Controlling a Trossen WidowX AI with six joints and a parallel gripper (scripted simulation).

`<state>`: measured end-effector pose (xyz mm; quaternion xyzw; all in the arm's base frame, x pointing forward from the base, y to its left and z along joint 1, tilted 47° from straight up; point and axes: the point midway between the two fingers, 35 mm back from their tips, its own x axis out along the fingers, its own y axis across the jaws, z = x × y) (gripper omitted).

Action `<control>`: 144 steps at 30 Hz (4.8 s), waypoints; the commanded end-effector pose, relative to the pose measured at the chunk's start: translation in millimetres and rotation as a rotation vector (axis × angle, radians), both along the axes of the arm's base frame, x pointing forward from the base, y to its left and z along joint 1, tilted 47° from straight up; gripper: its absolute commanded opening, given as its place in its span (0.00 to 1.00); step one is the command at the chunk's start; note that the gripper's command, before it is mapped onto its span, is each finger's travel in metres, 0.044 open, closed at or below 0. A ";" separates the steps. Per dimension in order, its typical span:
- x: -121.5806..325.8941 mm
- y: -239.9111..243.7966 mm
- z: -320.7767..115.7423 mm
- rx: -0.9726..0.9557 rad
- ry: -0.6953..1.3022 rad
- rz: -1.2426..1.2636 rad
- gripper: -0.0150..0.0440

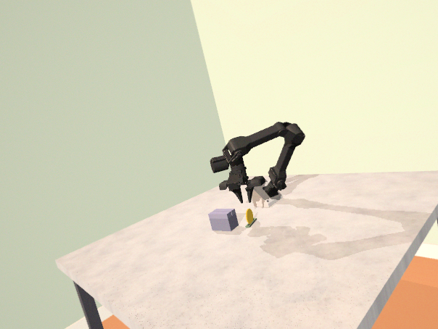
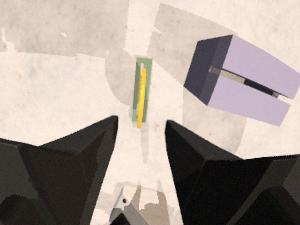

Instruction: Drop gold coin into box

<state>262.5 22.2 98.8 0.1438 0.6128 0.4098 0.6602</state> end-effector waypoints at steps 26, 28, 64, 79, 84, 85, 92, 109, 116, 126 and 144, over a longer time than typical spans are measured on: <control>-3.0 35.1 -33.5 0.003 0.004 -0.002 0.53; -3.4 37.4 -35.7 0.003 0.004 -0.002 0.53; -8.7 59.7 -55.8 0.008 0.004 0.000 0.25; -1.3 35.1 -34.9 0.000 0.003 -0.002 0.25; 0.3 25.9 -26.5 -0.001 0.003 -0.003 0.25; 0.5 24.1 -24.8 -0.001 0.004 -0.003 0.25; 1.5 11.2 -12.5 -0.001 0.004 -0.002 0.25; 0.3 -9.4 8.8 0.012 -0.057 0.059 0.25; -0.2 -9.5 8.9 0.034 -0.232 0.227 0.25; -1.0 -9.6 9.1 0.064 -0.482 0.467 0.25; -2.3 -9.8 9.3 0.118 -0.918 0.885 0.25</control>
